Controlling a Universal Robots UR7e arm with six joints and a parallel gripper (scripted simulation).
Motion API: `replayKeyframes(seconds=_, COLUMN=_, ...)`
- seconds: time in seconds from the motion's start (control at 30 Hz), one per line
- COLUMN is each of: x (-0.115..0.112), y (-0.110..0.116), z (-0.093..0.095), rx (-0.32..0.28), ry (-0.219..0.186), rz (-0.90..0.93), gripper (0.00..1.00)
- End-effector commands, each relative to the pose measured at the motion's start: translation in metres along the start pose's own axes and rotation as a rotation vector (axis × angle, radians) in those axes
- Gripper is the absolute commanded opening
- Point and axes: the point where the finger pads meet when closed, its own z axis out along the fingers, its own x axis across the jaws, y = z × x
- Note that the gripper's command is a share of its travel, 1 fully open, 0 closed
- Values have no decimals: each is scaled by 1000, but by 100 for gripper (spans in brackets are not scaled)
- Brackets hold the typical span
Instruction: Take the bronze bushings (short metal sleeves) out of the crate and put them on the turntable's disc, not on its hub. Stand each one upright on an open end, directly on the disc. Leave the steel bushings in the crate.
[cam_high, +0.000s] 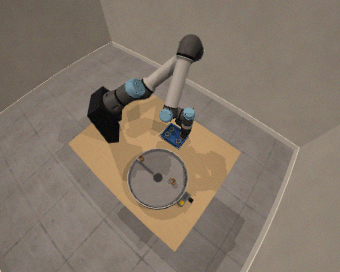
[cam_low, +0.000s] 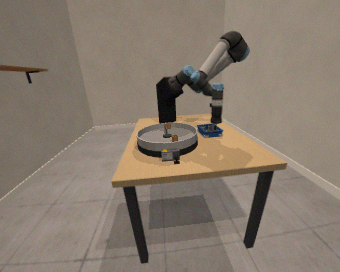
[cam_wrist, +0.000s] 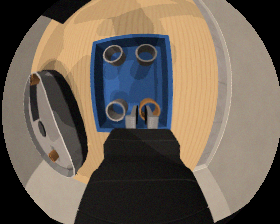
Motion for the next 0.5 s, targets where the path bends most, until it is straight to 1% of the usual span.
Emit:
replayKeyframes(seconds=0.0, x=0, y=0, z=7, rx=-1, ry=0, rz=0, gripper=36)
replayKeyframes(seconds=0.17, x=0, y=0, z=16, rx=-1, ry=0, rz=0, gripper=36)
replayKeyframes(seconds=0.47, x=0, y=0, z=21, rx=-1, ry=0, rz=0, gripper=36)
